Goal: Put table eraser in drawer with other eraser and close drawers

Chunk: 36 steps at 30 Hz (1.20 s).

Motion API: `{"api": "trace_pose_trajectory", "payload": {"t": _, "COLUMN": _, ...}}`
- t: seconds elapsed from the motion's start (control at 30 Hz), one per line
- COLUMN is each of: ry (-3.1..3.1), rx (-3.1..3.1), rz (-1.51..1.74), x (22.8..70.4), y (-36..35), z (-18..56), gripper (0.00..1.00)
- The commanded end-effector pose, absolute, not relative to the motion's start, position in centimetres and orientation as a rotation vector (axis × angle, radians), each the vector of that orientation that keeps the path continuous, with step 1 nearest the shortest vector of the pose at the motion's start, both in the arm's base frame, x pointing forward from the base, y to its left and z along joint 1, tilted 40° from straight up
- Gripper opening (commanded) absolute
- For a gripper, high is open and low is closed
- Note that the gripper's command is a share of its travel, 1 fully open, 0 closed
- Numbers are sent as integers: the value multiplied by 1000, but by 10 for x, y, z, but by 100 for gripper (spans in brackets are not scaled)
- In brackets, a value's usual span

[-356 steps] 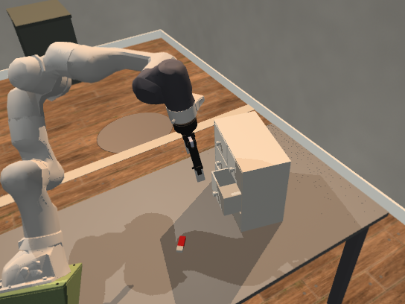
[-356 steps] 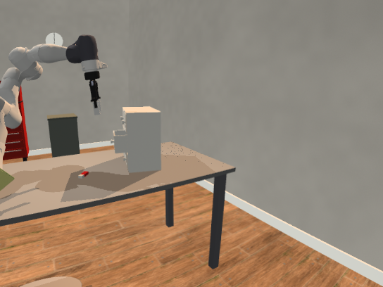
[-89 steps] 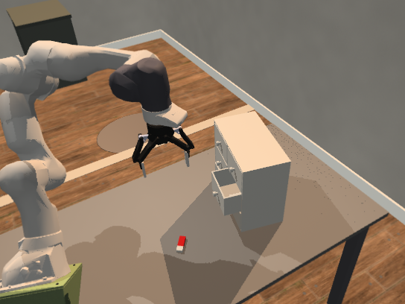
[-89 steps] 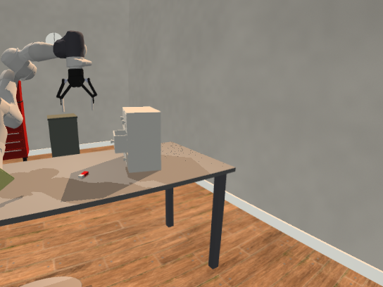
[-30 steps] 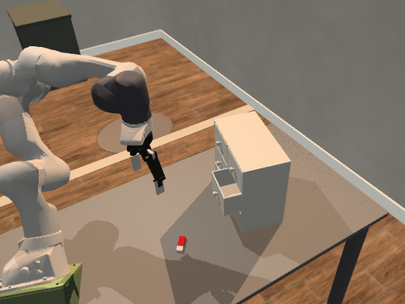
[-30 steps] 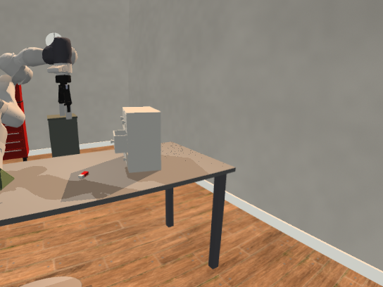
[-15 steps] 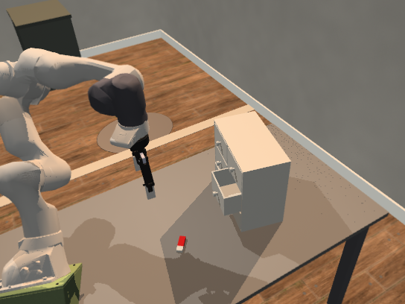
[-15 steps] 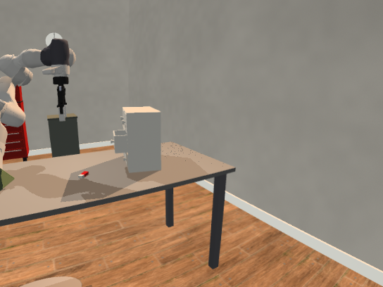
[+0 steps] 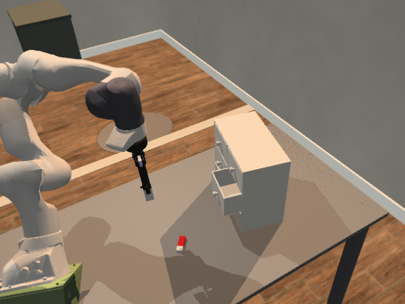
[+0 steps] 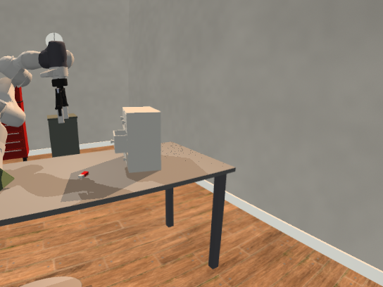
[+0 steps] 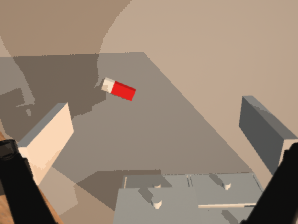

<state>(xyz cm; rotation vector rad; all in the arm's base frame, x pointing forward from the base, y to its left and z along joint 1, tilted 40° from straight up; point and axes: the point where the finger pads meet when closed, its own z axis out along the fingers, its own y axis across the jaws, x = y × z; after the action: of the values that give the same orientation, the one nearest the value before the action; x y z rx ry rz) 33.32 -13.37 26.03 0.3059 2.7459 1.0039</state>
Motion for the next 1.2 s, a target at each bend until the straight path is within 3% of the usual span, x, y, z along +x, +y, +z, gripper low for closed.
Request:
{"api": "trace_pose_trajectory", "payload": {"t": 0.0, "ry": 2691, "rx": 363, "rz": 965, "x": 344, "y": -135, "z": 256, "gripper": 100}}
{"api": "trace_pose_trajectory", "payload": {"t": 0.73, "ry": 2145, "rx": 545, "rz": 710, "x": 427, "y": -110, "z": 209, "gripper": 100}}
{"api": "trace_pose_trajectory", "payload": {"t": 1.17, "ry": 2012, "rx": 578, "rz": 651, "x": 447, "y": -104, "z": 197, "gripper": 100}}
